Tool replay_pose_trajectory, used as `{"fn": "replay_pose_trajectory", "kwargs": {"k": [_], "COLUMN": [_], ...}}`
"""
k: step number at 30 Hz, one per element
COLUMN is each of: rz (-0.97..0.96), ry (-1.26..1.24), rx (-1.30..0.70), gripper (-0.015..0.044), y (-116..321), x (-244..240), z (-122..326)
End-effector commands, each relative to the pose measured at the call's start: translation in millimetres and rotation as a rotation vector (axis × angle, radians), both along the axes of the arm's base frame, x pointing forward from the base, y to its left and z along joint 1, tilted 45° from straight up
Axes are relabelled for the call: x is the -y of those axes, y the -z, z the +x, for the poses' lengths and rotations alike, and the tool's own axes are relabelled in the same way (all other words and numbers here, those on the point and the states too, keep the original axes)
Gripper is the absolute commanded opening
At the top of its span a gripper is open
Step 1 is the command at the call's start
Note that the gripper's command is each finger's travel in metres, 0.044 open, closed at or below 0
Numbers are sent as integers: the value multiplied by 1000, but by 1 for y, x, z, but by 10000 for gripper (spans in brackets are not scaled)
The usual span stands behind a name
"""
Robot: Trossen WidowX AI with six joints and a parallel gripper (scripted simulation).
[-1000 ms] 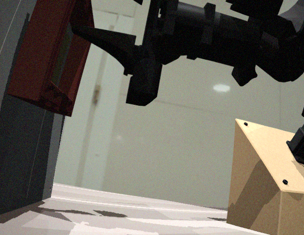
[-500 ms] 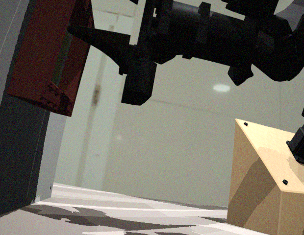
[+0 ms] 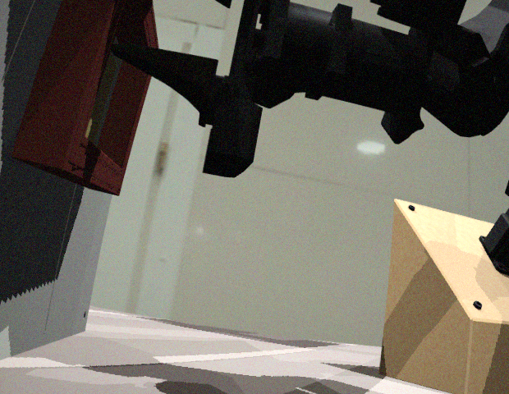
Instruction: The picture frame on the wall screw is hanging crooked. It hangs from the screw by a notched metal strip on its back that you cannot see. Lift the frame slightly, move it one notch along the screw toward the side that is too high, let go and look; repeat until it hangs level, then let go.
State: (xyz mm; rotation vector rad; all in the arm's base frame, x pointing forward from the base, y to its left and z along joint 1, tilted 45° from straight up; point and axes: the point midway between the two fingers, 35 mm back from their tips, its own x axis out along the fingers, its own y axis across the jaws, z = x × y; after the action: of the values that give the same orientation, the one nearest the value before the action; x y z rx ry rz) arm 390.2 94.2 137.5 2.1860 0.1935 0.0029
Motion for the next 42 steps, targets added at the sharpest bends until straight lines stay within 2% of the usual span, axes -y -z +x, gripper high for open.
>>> {"fn": "replay_pose_trajectory", "kwargs": {"k": [1,5,35,37,38,42], "rz": [-3,-3,-3,-3,-3,-3], "ry": [-4,-4,-4,-4,-4,-4], "rx": [2,2,2,2,2,2], "gripper": [260,260,60,7,0,0], "y": [0,-1,-1,-1,-1,-1], "x": [0,-1,-1,-1,-1,-1], "z": [0,0,0,0,0,0]}}
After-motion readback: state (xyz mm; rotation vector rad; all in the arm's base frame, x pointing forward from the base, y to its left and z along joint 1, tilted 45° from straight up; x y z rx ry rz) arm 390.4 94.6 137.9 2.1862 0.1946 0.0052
